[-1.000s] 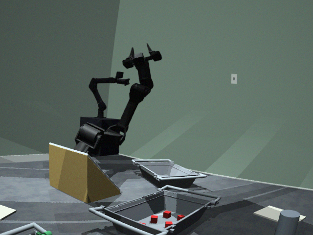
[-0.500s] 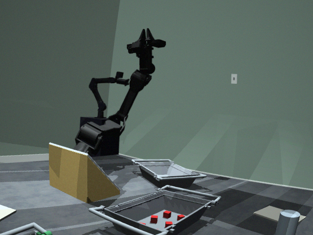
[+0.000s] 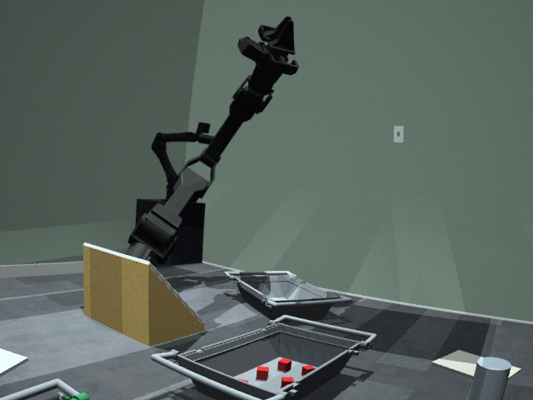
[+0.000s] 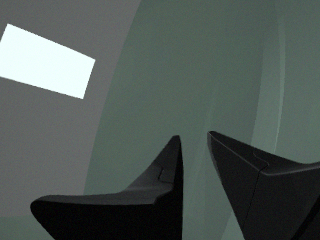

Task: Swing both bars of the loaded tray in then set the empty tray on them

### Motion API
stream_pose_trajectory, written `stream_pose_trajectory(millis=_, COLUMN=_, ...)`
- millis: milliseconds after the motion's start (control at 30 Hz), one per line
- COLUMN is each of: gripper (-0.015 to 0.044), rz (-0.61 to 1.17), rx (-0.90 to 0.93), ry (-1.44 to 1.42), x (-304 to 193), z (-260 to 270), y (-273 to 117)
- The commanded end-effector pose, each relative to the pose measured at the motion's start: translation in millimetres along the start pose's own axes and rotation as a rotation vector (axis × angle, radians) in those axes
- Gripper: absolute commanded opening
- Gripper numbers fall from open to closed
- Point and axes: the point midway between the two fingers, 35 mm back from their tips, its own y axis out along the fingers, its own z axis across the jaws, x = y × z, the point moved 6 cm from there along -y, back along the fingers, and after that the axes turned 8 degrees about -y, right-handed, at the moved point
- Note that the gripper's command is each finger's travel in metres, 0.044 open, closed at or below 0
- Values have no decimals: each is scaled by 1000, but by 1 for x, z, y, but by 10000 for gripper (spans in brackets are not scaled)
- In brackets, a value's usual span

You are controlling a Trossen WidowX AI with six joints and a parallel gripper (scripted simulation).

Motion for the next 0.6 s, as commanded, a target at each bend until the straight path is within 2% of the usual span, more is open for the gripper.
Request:
stream_pose_trajectory(millis=0, gripper=88, rz=105, rx=-191, ry=-155, x=-15, z=-46, y=23)
stream_pose_trajectory(millis=267, gripper=88, rz=406, rx=-527, ry=-543, x=-47, z=-145, y=53)
stream_pose_trajectory(millis=567, gripper=88, rz=956, rx=-811, ry=-938, x=-85, z=-269, y=45)
